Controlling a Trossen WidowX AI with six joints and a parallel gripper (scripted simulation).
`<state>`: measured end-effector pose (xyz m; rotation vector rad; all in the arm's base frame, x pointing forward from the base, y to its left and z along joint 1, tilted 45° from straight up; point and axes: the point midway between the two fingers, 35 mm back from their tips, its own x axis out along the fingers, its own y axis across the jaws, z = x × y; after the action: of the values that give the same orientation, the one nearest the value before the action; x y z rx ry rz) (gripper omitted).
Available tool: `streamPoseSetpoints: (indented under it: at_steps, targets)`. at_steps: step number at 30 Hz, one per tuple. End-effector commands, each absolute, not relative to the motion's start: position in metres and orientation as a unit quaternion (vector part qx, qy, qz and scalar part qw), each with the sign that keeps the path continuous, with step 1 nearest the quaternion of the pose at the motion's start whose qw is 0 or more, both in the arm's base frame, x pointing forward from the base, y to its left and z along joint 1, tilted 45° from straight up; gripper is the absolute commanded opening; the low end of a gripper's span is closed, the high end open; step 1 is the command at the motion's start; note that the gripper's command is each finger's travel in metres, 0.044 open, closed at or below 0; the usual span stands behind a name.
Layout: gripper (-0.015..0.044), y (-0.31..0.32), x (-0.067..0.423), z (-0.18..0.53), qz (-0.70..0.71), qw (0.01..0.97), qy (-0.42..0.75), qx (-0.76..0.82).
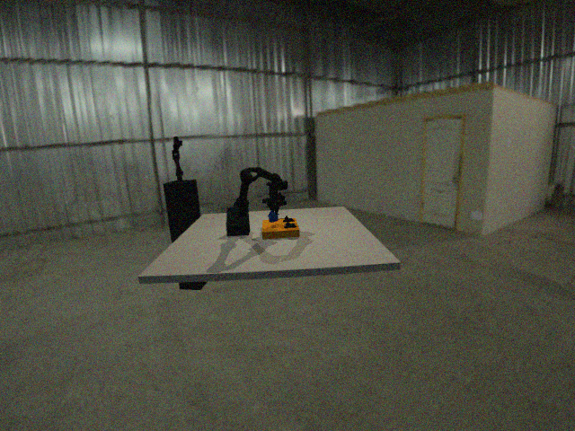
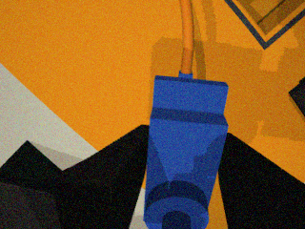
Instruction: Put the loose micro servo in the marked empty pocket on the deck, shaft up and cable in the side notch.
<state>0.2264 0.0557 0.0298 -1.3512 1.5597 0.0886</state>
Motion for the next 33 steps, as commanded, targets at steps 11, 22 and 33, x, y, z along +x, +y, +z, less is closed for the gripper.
streamPoseSetpoints:
  at_steps: [11,22,33]
  targets:
    - [0.0,0.057,0.227,0.029,-0.122,0.635,0.638,-0.417]
    - [0.0,0.057,0.227,0.029,-0.193,0.678,0.621,-0.343]
    - [0.0,0.063,0.252,0.03,-0.193,0.679,0.62,-0.343]
